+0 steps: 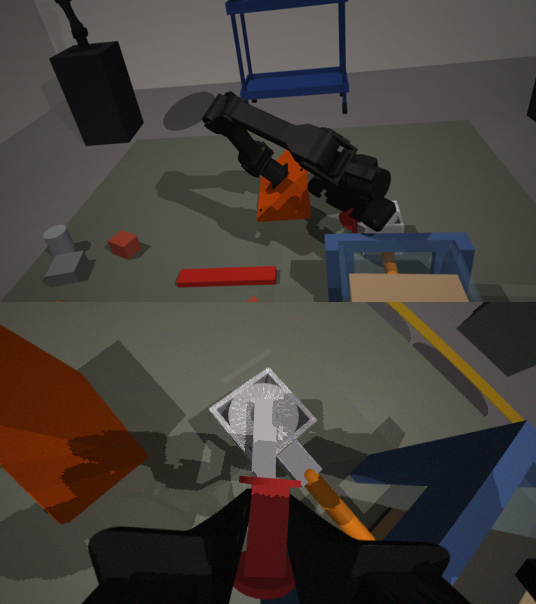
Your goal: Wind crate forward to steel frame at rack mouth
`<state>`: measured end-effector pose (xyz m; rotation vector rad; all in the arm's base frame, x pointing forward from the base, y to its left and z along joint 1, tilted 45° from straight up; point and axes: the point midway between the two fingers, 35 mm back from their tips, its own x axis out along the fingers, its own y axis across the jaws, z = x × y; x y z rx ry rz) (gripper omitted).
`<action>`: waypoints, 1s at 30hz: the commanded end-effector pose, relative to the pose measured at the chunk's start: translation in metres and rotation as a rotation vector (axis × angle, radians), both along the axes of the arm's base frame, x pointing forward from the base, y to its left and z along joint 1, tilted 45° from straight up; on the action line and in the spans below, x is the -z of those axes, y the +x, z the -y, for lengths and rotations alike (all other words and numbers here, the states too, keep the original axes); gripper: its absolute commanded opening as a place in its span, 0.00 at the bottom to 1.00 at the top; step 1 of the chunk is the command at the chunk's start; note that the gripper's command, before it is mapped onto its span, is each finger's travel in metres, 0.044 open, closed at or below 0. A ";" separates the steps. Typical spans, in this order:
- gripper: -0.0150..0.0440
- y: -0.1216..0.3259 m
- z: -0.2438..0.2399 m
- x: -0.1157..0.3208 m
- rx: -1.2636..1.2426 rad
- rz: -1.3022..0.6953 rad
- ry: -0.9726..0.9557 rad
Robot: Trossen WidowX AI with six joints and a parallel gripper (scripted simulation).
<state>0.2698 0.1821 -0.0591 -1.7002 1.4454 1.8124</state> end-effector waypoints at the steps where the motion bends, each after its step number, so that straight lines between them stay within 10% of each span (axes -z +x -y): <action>1: 0.25 0.011 -0.008 0.010 -0.003 0.023 0.018; 30: 0.25 0.027 -0.039 0.039 -0.003 0.025 0.020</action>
